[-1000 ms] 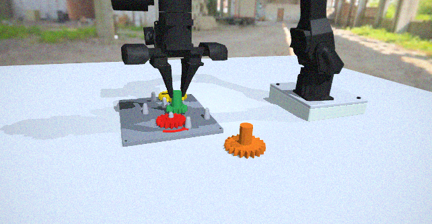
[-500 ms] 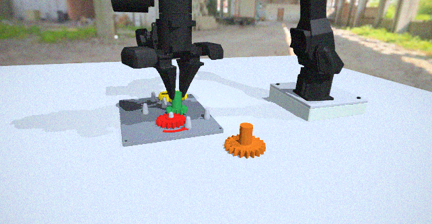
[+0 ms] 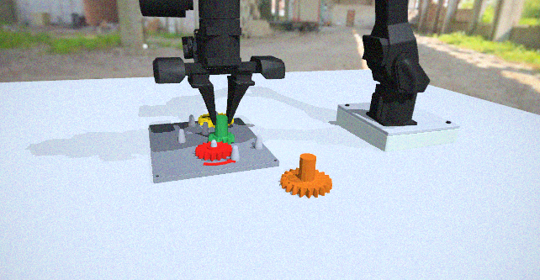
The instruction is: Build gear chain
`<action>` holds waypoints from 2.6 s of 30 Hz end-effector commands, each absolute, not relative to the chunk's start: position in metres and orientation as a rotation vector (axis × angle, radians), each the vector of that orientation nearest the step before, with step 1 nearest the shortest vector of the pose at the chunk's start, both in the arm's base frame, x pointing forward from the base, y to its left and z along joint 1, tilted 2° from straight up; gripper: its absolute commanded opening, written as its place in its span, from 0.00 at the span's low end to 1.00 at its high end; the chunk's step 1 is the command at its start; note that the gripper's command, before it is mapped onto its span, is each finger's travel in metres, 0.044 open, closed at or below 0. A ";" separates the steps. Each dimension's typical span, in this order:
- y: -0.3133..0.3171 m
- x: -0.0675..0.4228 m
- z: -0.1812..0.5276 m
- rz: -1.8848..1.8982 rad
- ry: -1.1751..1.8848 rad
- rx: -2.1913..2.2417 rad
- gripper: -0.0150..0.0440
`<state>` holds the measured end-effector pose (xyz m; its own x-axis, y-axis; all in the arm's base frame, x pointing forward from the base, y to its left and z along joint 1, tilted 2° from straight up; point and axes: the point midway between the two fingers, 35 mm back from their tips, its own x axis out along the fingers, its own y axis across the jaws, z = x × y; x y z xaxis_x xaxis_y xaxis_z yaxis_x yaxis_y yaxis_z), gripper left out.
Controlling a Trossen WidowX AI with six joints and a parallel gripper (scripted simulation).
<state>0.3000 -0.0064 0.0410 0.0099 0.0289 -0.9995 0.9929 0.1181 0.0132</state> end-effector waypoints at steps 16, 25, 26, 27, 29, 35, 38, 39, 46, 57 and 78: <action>-0.006 0.300 0.039 -1.092 1.281 1.137 0.25; -0.007 0.299 0.039 -0.905 1.374 0.951 0.25; -0.007 0.299 0.039 -0.885 1.382 0.932 0.25; -0.007 0.300 0.039 -0.865 1.391 0.911 0.25; -0.007 0.300 0.039 -0.835 1.403 0.881 0.25; -0.006 0.300 0.039 -0.867 1.390 0.914 0.25; -0.006 0.300 0.039 -0.910 1.371 0.957 0.25; -0.006 0.300 0.039 -0.928 1.363 0.975 0.25; -0.007 0.299 0.039 -1.072 1.292 1.118 0.25; -0.006 0.300 0.039 -1.215 1.208 1.259 0.25; -0.008 0.299 0.088 -1.030 1.314 1.076 0.49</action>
